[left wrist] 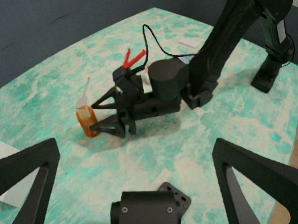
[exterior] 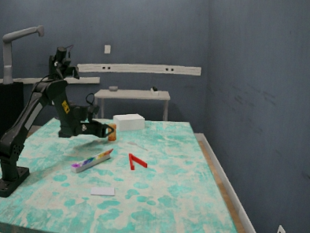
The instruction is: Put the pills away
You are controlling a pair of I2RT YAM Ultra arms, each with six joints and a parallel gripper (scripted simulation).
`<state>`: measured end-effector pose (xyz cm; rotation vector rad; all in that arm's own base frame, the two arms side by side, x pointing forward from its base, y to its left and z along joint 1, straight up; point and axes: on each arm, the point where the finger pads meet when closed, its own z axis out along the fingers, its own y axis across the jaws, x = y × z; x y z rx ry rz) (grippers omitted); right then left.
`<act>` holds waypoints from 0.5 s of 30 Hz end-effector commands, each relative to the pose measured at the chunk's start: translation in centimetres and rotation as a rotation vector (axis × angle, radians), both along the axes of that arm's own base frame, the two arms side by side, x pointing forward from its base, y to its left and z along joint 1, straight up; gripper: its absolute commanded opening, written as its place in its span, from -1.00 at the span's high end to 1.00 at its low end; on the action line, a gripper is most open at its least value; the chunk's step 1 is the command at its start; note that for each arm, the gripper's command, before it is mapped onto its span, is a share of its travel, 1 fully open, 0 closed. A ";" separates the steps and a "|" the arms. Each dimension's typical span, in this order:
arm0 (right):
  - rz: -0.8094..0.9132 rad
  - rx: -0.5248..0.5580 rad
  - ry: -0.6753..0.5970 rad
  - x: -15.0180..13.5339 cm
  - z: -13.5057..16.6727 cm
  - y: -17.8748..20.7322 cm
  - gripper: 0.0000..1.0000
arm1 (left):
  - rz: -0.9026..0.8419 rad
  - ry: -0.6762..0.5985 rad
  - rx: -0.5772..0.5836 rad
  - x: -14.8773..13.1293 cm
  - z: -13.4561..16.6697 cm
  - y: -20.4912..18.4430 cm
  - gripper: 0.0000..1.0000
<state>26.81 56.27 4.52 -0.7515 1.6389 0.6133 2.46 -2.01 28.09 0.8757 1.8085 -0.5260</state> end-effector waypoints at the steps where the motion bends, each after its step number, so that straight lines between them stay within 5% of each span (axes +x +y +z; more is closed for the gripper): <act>1: 0.002 0.016 -0.010 0.8 1.0 0.8 -0.30 | 0.000 -0.002 0.005 0.2 0.5 -0.3 -1.00; 15: 0.001 0.024 -0.014 1.6 1.4 1.8 -0.30 | 0.000 -0.002 0.005 0.2 0.5 -0.3 -1.00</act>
